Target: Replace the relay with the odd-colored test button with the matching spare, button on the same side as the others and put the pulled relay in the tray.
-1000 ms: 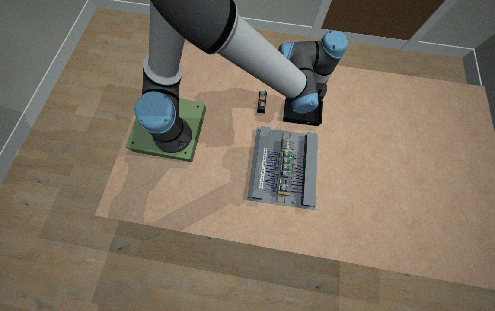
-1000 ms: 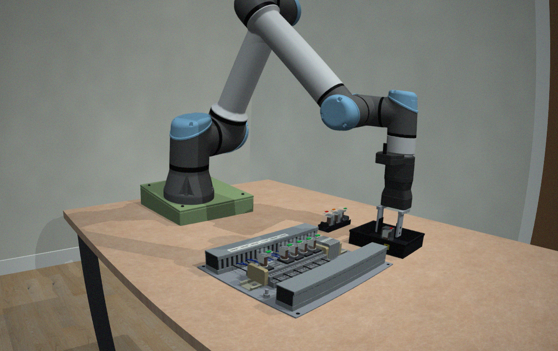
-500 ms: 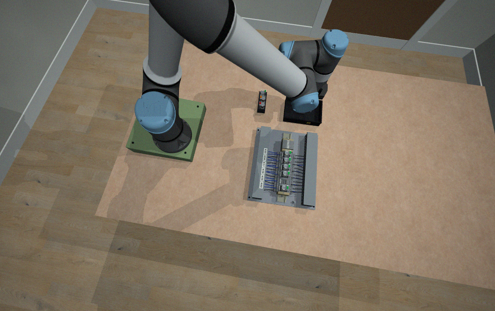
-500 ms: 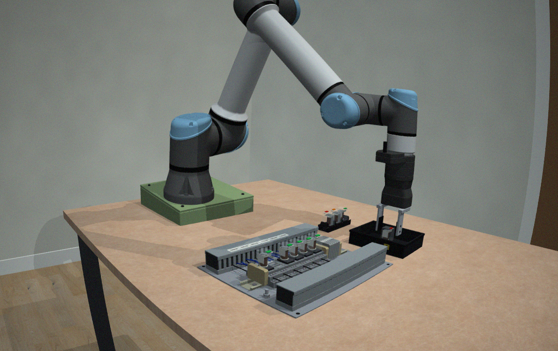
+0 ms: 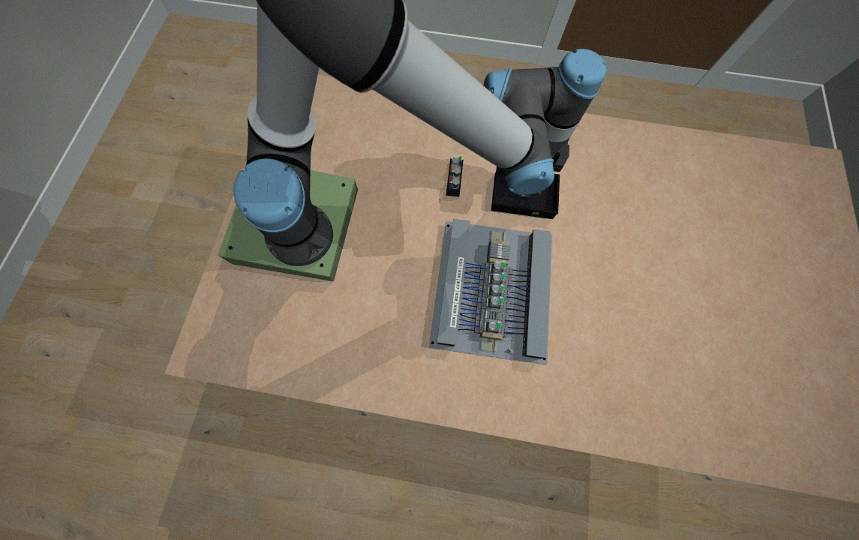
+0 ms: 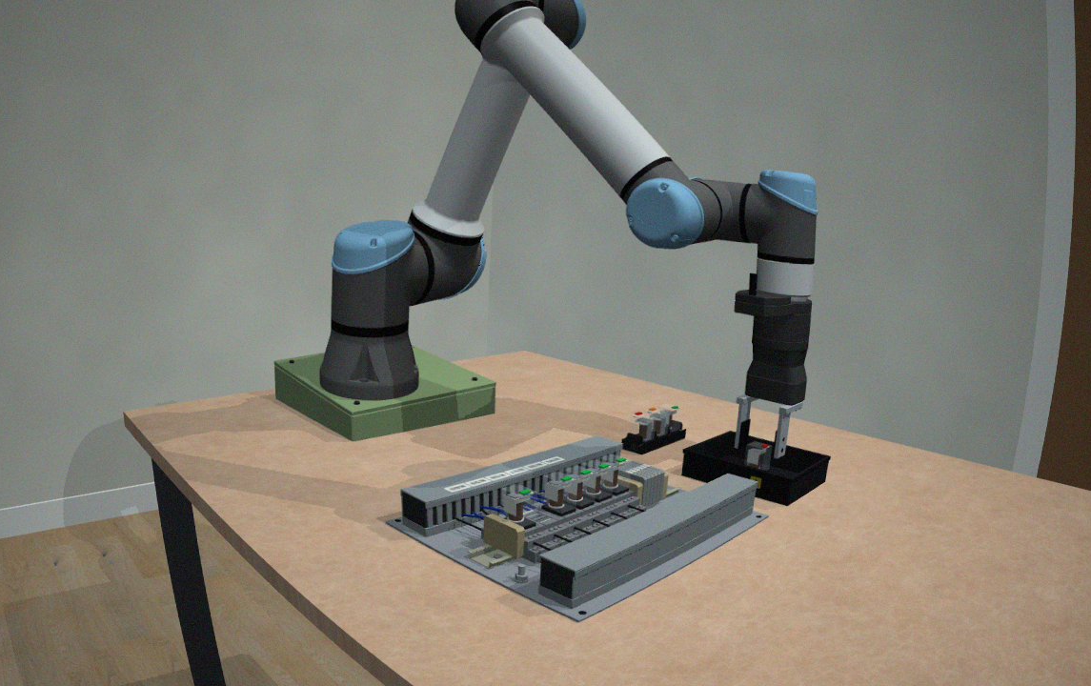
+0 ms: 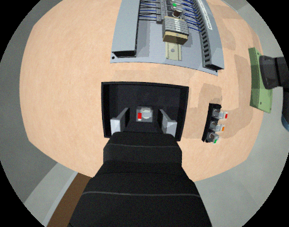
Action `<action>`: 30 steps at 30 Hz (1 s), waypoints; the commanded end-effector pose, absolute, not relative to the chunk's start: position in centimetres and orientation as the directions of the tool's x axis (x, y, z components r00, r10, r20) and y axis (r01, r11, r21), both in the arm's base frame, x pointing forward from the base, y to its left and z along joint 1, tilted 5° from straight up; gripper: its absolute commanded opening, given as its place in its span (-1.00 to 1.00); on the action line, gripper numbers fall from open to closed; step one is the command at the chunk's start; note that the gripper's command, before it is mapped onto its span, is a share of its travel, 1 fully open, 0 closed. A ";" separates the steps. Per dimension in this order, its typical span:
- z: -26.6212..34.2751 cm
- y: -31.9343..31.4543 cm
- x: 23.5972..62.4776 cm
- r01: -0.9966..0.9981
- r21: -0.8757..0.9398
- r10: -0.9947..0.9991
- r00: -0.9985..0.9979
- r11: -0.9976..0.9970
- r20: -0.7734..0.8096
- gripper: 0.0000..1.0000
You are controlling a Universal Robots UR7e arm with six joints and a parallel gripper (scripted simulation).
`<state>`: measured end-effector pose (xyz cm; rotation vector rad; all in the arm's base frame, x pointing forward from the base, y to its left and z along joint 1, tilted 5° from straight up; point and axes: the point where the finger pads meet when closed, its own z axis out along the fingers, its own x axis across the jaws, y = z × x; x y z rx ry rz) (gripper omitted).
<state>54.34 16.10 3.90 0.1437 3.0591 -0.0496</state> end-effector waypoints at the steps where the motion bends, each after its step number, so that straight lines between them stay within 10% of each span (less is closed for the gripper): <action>1: 4.1 16.1 54.4 0.095 -0.028 0.092 -0.992 0.995 -0.082 1.00; 30: 4.8 16.1 54.3 0.095 -0.028 0.092 -0.992 0.995 -0.082 1.00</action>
